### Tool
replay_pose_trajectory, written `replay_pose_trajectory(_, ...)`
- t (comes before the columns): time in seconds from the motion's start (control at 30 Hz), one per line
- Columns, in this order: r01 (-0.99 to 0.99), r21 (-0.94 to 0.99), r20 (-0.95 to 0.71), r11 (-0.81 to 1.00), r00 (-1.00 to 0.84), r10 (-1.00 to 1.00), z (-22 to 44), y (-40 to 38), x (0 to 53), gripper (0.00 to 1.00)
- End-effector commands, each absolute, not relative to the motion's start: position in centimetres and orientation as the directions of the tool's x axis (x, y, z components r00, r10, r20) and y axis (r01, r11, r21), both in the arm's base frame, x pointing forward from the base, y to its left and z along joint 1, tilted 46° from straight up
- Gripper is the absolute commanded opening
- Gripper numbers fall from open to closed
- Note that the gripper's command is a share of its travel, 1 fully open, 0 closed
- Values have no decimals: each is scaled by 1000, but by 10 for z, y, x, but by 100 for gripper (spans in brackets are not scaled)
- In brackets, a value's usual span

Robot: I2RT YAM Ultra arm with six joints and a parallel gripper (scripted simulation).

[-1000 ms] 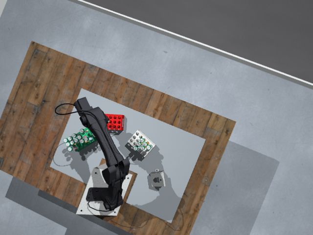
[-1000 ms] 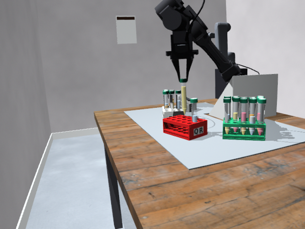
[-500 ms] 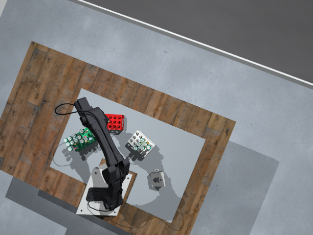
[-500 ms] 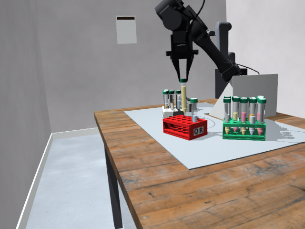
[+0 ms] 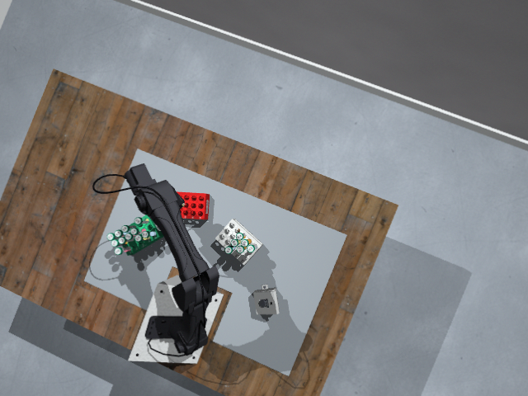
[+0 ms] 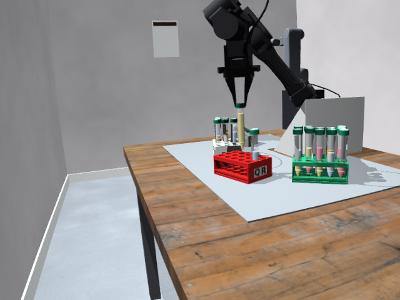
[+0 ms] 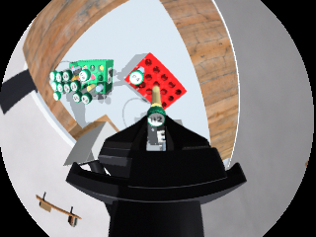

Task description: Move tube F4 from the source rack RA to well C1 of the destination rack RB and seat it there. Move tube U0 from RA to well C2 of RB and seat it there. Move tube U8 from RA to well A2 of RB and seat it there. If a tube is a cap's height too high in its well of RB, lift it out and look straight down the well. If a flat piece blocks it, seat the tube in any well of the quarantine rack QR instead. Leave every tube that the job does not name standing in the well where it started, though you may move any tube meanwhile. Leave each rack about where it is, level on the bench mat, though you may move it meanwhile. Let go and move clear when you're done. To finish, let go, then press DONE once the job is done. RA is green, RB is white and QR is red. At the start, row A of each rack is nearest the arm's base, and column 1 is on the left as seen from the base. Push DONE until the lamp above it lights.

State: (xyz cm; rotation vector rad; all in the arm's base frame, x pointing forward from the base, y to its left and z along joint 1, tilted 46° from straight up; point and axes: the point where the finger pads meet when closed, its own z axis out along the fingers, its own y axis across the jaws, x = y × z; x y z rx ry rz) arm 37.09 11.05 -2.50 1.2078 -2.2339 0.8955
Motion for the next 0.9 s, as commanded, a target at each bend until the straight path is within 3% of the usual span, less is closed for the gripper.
replay_pose_trajectory(0.0, -847, -358, 606, 393, -531, -592, -3, 124, 381, 0)
replay_pose_trajectory(0.87, -857, -339, 634, 388, -513, -579, -13, 111, 372, 0)
